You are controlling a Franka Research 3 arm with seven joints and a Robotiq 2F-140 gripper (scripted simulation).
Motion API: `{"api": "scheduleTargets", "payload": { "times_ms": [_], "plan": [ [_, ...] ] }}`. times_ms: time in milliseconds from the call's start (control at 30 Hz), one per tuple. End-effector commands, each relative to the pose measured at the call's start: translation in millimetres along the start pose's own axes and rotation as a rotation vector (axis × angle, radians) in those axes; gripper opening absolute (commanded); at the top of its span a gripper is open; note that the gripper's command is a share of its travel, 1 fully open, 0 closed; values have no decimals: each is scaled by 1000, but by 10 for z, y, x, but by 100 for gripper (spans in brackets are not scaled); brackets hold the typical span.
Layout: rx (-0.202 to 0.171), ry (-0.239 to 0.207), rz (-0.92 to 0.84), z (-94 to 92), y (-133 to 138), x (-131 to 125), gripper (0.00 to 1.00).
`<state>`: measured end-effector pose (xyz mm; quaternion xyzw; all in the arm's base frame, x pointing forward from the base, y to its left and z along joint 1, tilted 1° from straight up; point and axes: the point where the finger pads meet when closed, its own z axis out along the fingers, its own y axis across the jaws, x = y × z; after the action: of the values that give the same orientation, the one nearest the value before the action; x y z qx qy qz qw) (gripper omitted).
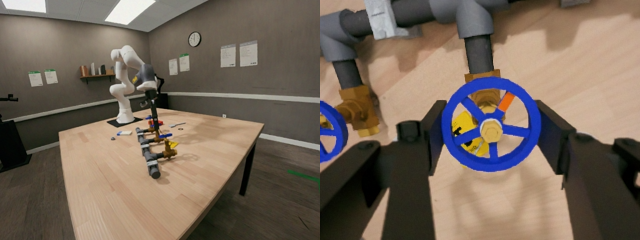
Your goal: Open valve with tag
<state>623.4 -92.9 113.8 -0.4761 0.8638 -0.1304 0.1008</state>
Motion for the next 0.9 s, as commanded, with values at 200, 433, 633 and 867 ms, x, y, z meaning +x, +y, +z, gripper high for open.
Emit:
{"api": "scheduleTargets", "payload": {
  "times_ms": [200, 433, 633, 867],
  "plan": [
    [-3, -4, -418, 13, 0, 10, 10],
    [4, 7, -571, 13, 0, 10, 10],
    [13, 24, -800, 13, 0, 10, 10],
    [25, 47, -1015, 13, 0, 10, 10]
  ]
}}
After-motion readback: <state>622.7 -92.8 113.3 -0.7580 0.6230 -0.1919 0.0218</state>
